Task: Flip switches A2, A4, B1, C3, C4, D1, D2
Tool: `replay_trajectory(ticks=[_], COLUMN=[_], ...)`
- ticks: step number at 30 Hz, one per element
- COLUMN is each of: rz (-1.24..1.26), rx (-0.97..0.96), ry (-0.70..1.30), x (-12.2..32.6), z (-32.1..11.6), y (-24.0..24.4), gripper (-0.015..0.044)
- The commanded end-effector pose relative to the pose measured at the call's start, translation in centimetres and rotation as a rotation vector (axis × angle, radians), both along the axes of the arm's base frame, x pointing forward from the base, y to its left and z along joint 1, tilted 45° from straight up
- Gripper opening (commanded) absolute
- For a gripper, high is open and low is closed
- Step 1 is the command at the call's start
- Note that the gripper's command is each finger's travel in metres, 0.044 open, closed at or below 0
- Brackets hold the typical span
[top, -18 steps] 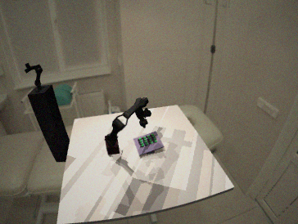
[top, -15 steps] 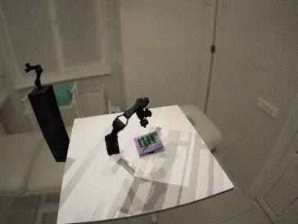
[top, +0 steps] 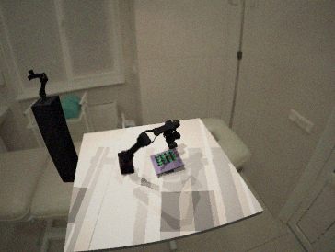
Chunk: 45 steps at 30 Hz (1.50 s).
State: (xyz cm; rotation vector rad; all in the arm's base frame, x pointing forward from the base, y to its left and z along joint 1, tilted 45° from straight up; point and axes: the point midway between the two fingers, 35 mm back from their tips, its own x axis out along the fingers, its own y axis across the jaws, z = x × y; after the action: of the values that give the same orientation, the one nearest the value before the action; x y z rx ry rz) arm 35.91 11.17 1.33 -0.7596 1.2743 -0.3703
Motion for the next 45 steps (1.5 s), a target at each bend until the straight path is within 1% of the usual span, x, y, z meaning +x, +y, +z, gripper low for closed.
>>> replay_trajectory(ticks=[1, 22, 45], rz=[-0.016, -0.018, -0.018], rx=[-0.013, -0.014, -0.014], ry=[0.017, 0.018, 0.018], x=[0.8, 1.6, 1.6], z=[-2.0, -3.8, -3.9], y=[-2.0, -3.8, -3.8], gripper=[0.0, 0.0, 0.0])
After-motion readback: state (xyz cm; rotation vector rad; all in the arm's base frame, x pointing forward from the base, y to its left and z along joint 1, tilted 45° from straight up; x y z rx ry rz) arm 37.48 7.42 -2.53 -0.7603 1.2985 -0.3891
